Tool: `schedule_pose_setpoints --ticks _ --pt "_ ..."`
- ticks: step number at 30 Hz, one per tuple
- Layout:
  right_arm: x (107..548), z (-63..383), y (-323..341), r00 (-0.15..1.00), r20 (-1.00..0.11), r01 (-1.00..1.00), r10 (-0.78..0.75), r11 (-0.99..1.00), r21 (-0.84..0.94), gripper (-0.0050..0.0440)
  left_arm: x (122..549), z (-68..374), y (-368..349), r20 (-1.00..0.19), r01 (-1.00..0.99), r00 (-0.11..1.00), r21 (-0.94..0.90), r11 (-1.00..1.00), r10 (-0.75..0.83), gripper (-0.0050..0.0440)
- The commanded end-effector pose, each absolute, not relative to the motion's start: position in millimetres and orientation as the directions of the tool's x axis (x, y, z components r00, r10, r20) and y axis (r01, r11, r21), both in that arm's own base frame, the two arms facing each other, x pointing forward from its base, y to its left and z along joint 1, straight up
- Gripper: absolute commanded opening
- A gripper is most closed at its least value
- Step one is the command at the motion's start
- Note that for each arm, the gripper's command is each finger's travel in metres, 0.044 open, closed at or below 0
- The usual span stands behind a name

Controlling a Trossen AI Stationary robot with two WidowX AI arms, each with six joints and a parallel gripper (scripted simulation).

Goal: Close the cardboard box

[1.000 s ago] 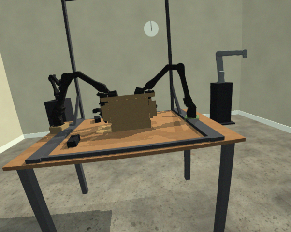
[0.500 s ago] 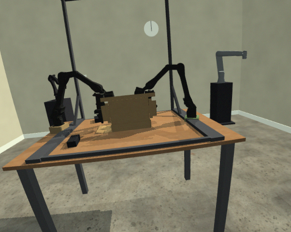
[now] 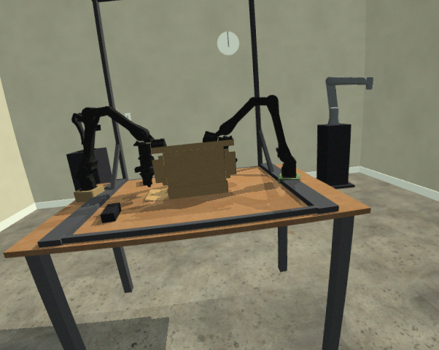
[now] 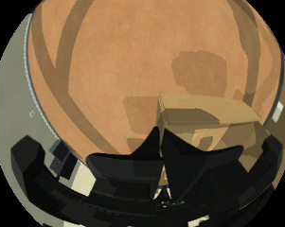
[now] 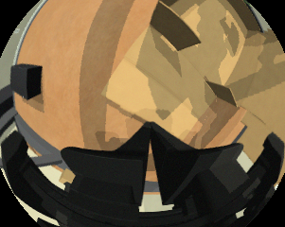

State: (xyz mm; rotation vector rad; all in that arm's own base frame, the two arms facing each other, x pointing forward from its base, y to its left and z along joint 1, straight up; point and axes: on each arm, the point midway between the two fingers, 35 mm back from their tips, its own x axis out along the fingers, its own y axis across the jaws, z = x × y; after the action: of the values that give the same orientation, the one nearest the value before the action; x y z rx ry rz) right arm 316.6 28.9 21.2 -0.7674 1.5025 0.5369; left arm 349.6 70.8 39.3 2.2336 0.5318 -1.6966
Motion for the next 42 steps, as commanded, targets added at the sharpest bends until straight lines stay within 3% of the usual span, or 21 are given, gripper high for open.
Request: schedule_pose_setpoints --ticks 1,11,13,21,31,42 --pt "309 27 30 0.049 -0.994 -0.857 -0.1 0.506 -0.093 0.0 352 43 70 -0.96 0.45 0.254 0.013 -0.893 0.114 0.0005" --pt "287 22 33 0.033 -0.999 -0.99 -0.044 0.133 -0.038 0.0 352 43 70 -0.96 0.45 0.254 0.013 -0.893 0.114 0.0005" --pt "287 22 33 0.033 -0.999 -0.99 -0.044 0.133 -0.038 0.0 352 43 70 -0.96 0.45 0.254 0.013 -0.893 0.114 0.0005" --pt "271 18 35 0.022 -1.0 -0.976 -0.002 -0.216 -0.021 0.0 352 43 70 -0.96 0.45 0.254 0.013 -0.893 0.114 0.0005" --pt "271 18 35 0.027 -1.0 -0.975 0.0 -0.22 -0.026 0.0 352 43 70 -0.96 0.45 0.254 0.013 -0.893 0.114 0.0005" --pt "249 -14 32 0.213 -0.975 -0.952 0.058 -0.21 -0.221 0.0 352 43 70 -0.96 0.45 0.254 0.013 -0.893 0.114 0.0005"
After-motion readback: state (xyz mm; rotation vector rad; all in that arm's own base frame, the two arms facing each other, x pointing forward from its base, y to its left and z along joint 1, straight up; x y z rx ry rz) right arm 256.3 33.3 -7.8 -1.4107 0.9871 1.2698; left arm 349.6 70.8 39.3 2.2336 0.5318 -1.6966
